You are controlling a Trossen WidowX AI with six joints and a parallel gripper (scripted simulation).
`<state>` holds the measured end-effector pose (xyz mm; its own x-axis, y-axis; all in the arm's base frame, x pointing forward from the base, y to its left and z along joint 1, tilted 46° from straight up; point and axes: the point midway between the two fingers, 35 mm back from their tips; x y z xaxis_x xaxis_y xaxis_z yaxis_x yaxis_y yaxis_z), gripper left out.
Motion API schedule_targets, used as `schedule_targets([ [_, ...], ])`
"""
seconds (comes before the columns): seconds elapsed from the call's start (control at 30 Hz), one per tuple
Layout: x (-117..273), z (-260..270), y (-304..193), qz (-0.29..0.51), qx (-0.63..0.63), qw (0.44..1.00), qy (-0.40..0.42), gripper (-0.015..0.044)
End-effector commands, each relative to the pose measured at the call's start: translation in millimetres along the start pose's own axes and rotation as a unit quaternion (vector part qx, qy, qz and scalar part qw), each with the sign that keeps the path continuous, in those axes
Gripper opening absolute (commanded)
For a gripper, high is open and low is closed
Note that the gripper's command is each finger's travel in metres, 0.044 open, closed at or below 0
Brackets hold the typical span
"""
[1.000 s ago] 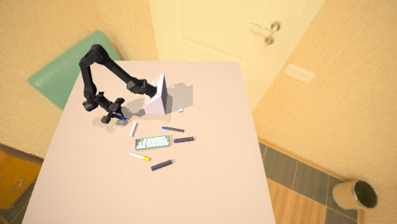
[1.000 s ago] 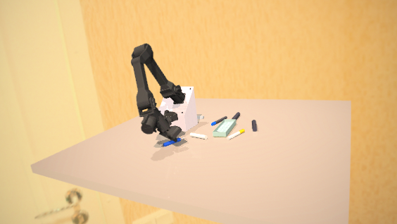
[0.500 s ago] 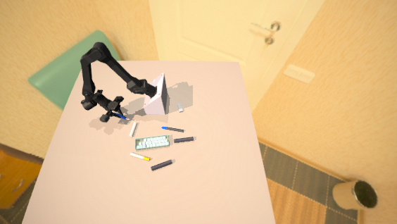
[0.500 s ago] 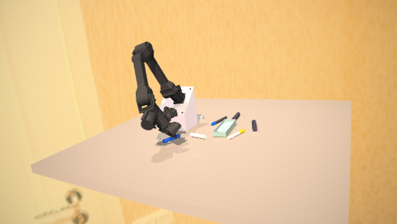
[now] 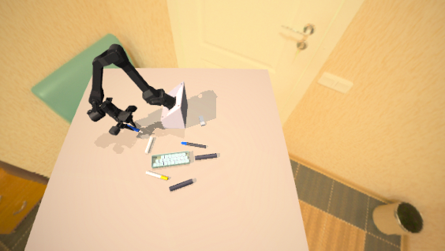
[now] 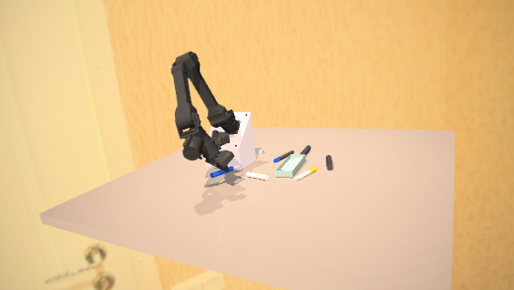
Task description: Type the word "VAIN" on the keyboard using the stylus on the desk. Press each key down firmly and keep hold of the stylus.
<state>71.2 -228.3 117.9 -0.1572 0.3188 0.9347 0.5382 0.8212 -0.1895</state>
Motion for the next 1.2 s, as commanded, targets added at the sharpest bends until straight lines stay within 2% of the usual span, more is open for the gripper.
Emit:
schedule_targets([
  [0.0,-4,-10,8,-0.018,-0.031,0.999,0.005,0.0],
  [0.6,-26,-40,51,-0.074,-0.239,0.964,0.085,0.0],
  [1.17,-45,-61,99,-0.061,-0.417,0.889,0.182,0.0],
])
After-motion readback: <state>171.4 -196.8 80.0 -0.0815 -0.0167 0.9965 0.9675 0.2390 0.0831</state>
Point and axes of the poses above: the point midway between the two fingers, 35 mm back from their tips, its own x axis back along the fingers, its own z axis across the jaws, y = z × x, and after that the axes turned 6 degrees about -x, right-handed
